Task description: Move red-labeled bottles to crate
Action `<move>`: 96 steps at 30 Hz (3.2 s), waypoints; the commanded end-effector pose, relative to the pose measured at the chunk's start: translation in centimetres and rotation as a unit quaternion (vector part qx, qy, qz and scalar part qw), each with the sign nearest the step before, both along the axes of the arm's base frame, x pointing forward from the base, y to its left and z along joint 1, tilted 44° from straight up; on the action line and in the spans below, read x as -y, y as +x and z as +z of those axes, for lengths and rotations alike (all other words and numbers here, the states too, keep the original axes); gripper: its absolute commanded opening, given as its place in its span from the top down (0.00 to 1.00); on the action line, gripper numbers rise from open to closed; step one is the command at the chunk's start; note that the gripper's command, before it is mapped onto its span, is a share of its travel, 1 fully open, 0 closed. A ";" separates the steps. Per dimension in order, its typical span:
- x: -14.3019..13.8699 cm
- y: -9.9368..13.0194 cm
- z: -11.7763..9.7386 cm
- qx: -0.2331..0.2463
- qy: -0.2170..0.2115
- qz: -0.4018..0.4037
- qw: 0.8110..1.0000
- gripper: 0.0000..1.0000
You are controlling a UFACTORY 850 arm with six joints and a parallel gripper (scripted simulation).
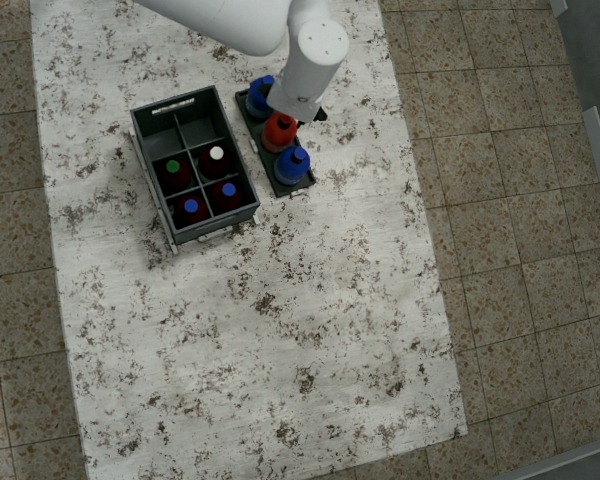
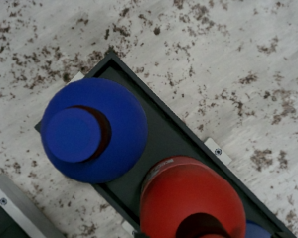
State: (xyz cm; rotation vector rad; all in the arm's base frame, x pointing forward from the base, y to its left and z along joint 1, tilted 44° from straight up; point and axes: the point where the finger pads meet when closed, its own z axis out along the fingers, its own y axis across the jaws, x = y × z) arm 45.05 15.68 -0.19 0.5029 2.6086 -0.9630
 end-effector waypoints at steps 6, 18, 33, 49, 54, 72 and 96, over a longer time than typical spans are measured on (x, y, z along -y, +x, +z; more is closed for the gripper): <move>0.6 0.2 -0.7 0.001 0.000 0.000 1.000 0.34; 1.3 0.4 -1.5 0.001 0.000 0.000 1.000 0.34; 1.5 0.5 -1.7 0.001 0.000 0.000 1.000 0.34; 1.5 0.5 -1.7 0.001 0.000 0.000 1.000 1.00; 1.5 0.5 -1.7 0.001 0.000 0.000 1.000 1.00; 1.5 0.5 -1.7 0.001 0.000 0.000 1.000 1.00; 1.5 0.5 -1.7 0.001 0.000 0.000 1.000 1.00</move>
